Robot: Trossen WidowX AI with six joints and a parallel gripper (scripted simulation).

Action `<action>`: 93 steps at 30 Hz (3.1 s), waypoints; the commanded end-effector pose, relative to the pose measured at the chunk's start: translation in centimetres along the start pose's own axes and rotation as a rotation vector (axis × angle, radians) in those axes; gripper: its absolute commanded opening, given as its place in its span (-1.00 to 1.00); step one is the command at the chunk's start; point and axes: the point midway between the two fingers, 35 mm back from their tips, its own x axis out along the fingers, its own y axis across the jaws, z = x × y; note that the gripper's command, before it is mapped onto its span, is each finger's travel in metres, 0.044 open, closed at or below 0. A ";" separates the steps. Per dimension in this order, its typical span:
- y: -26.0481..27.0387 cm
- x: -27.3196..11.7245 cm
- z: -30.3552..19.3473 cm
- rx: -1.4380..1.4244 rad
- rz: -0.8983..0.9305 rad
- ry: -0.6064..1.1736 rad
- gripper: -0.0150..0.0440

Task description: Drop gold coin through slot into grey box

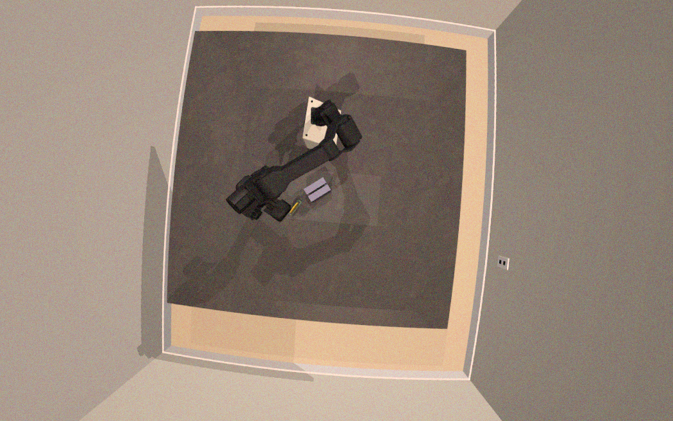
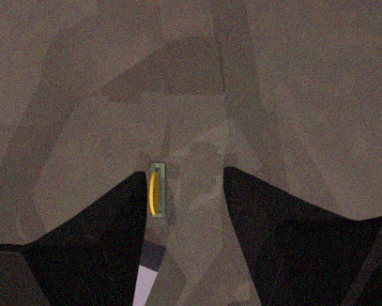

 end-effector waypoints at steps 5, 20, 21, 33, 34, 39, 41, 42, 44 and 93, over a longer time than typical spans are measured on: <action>3.9 9.3 -7.6 0.020 -0.110 0.392 0.05; 4.2 13.0 -8.8 0.020 -0.112 0.401 0.05; 4.2 13.0 -8.8 0.020 -0.112 0.401 0.05; 4.1 14.8 -9.3 0.020 -0.111 0.401 0.05; 4.1 15.0 -9.4 0.020 -0.111 0.401 0.05; 4.0 15.7 -9.7 0.020 -0.111 0.401 0.05; 4.0 16.0 -9.8 0.020 -0.111 0.401 0.05; 4.0 16.2 -9.9 0.020 -0.111 0.401 0.05; 3.9 16.5 -10.0 0.020 -0.111 0.401 0.05; 3.7 19.2 -11.2 0.020 -0.109 0.402 -0.49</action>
